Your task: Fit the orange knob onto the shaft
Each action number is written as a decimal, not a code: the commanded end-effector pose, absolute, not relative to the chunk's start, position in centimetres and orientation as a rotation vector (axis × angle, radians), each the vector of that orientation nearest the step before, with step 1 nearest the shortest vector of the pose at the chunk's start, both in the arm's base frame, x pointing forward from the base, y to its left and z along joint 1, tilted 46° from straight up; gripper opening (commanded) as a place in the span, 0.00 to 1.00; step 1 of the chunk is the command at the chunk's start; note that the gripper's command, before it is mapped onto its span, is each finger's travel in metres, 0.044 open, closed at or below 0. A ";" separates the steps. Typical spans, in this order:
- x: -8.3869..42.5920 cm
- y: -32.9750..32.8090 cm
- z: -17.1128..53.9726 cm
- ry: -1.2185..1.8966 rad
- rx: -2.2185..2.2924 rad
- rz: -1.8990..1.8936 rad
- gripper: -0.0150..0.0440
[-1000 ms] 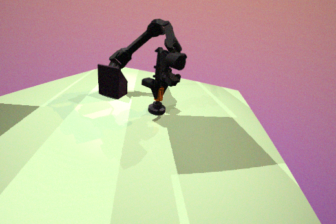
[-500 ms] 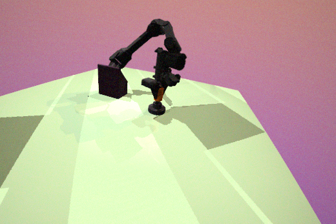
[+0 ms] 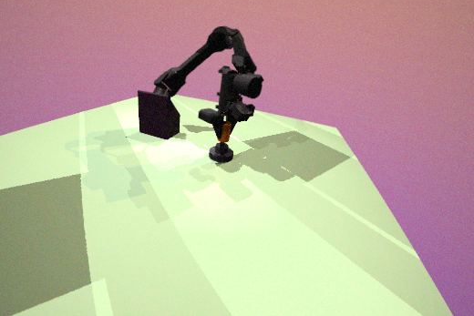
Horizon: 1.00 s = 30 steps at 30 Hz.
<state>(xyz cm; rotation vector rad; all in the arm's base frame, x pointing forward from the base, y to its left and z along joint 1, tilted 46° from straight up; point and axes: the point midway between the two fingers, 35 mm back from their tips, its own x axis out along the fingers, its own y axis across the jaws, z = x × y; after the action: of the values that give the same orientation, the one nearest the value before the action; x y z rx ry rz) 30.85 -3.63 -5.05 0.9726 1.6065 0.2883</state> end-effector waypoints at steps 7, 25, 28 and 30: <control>31.0 -3.6 -5.2 1.638 1.068 0.185 0.25; 30.8 -3.4 -5.3 1.638 1.068 0.185 0.25; 30.8 -3.4 -5.3 1.638 1.068 0.185 0.25; 30.9 -3.4 -5.3 1.638 1.068 0.185 0.25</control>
<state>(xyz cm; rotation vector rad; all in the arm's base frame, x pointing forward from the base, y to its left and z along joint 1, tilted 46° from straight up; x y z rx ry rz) 30.78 -3.41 -5.26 1.0661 1.6382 0.1865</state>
